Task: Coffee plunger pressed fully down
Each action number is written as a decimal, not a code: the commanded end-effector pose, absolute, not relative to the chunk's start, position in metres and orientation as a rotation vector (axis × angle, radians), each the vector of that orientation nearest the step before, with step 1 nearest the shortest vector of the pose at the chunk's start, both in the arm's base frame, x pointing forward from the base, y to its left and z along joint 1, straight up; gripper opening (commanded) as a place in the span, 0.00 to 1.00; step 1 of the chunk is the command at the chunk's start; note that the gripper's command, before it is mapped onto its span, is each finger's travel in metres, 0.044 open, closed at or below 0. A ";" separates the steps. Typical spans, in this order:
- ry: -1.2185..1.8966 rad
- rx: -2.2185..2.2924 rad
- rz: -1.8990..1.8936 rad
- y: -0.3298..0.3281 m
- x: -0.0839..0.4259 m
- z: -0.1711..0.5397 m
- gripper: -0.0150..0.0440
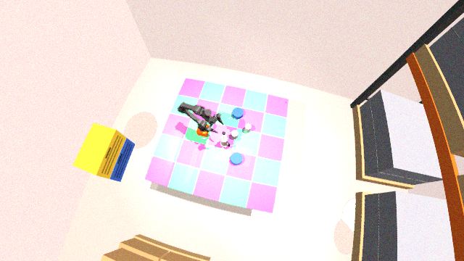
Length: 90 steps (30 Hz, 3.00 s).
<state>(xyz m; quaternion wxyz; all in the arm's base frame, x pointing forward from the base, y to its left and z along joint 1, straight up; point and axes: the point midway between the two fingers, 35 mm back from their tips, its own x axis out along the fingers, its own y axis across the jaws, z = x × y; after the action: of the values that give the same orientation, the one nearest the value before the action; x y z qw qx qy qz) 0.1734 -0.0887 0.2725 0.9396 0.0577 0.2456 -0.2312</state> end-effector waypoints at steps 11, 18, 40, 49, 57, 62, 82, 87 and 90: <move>0.505 0.121 -0.454 -0.090 0.178 0.227 1.00; 0.504 0.121 -0.455 -0.094 0.187 0.222 1.00; 0.502 0.121 -0.456 -0.104 0.205 0.210 0.73; 0.502 0.121 -0.456 -0.104 0.205 0.210 0.46; 0.502 0.121 -0.456 -0.104 0.205 0.210 0.46; 0.502 0.121 -0.456 -0.104 0.206 0.204 0.46; 0.501 0.121 -0.456 -0.106 0.210 0.171 0.46; 0.501 0.121 -0.456 -0.107 0.212 0.163 0.46; 0.501 0.121 -0.456 -0.107 0.212 0.159 0.46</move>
<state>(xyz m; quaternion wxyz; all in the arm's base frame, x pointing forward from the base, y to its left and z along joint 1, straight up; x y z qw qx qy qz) 0.2148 -0.1088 0.1829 0.9478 0.0534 0.2189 -0.2258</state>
